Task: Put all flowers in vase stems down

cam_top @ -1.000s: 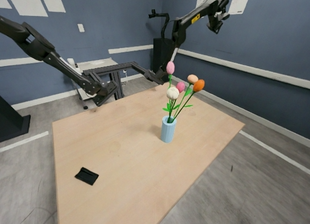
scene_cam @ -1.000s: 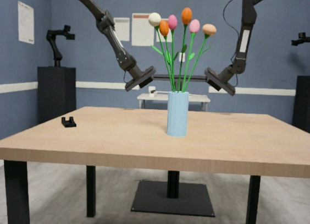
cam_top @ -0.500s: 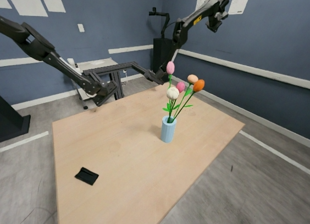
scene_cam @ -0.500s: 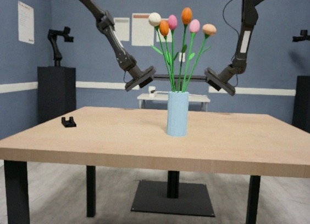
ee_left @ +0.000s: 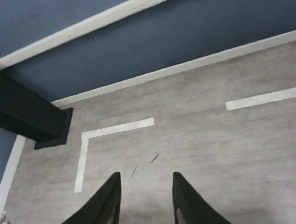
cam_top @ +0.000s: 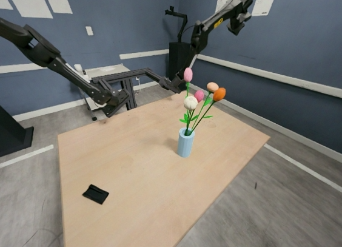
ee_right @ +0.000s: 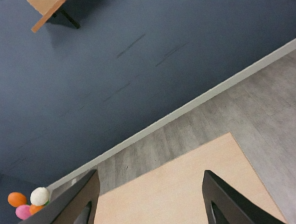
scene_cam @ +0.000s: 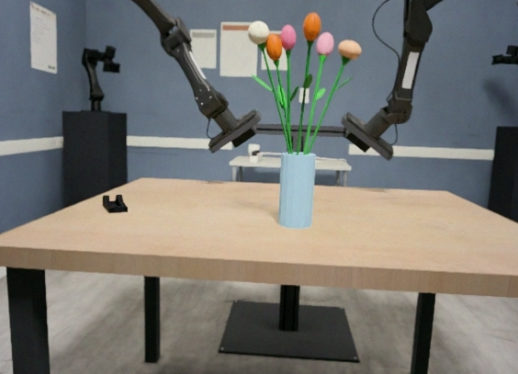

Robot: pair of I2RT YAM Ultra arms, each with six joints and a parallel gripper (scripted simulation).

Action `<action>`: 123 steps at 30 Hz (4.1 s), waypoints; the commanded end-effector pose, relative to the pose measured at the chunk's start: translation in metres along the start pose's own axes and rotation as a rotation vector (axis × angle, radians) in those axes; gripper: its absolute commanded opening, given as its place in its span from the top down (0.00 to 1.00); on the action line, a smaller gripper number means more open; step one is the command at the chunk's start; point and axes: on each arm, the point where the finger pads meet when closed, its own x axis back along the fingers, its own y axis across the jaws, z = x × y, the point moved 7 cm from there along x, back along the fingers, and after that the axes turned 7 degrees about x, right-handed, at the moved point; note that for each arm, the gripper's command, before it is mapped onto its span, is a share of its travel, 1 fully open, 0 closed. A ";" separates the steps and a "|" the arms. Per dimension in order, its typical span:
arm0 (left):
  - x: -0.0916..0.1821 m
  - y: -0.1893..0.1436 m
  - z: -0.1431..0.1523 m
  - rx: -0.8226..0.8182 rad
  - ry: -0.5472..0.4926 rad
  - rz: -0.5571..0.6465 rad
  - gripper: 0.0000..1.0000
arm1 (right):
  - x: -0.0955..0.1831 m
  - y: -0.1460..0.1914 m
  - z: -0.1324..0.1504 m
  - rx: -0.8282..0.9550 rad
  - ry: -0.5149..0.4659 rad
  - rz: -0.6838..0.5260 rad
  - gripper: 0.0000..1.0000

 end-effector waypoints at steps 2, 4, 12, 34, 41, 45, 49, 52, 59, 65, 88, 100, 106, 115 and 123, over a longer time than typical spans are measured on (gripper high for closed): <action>0.016 0.001 -0.011 0.004 -0.065 -0.012 0.70 | 0.018 0.001 -0.008 -0.002 -0.054 -0.009 0.40; 0.016 0.000 -0.011 0.004 -0.064 -0.006 0.70 | 0.018 0.001 -0.008 -0.002 -0.054 -0.009 0.40; 0.014 0.001 -0.011 0.004 -0.063 -0.009 0.70 | 0.016 0.001 -0.008 -0.002 -0.052 -0.010 0.40; -0.050 0.003 0.008 0.004 -0.023 -0.014 0.70 | -0.051 0.004 0.009 -0.002 -0.018 -0.014 0.40; -0.101 0.006 0.029 0.004 -0.013 -0.015 0.70 | -0.105 0.007 0.032 -0.002 0.001 -0.016 0.40; -0.132 0.009 0.048 0.004 -0.006 -0.016 0.70 | -0.131 0.009 0.049 -0.001 -0.003 -0.016 0.40; -0.146 0.011 0.061 0.004 -0.019 -0.014 0.70 | -0.147 0.011 0.063 -0.001 -0.011 -0.015 0.40; -0.150 0.011 0.068 0.004 -0.040 -0.012 0.70 | -0.151 0.012 0.070 -0.001 -0.032 -0.012 0.40; -0.196 0.018 0.117 0.004 -0.007 -0.016 0.70 | -0.198 0.018 0.120 -0.001 0.003 -0.016 0.40; -0.210 0.021 0.146 0.004 -0.018 -0.015 0.70 | -0.213 0.022 0.150 -0.001 -0.003 -0.016 0.40; -0.222 0.025 0.175 0.004 -0.028 -0.013 0.70 | -0.222 0.025 0.178 -0.001 -0.020 -0.014 0.40; -0.222 0.025 0.175 0.004 -0.026 -0.014 0.70 | -0.222 0.025 0.178 -0.001 -0.019 -0.014 0.40; -0.222 0.025 0.175 0.004 -0.026 -0.014 0.70 | -0.222 0.025 0.178 -0.001 -0.019 -0.014 0.40; -0.222 0.025 0.175 0.004 -0.026 -0.014 0.70 | -0.222 0.025 0.178 -0.001 -0.019 -0.014 0.40; -0.222 0.025 0.175 0.004 -0.026 -0.014 0.70 | -0.222 0.025 0.178 -0.001 -0.019 -0.014 0.40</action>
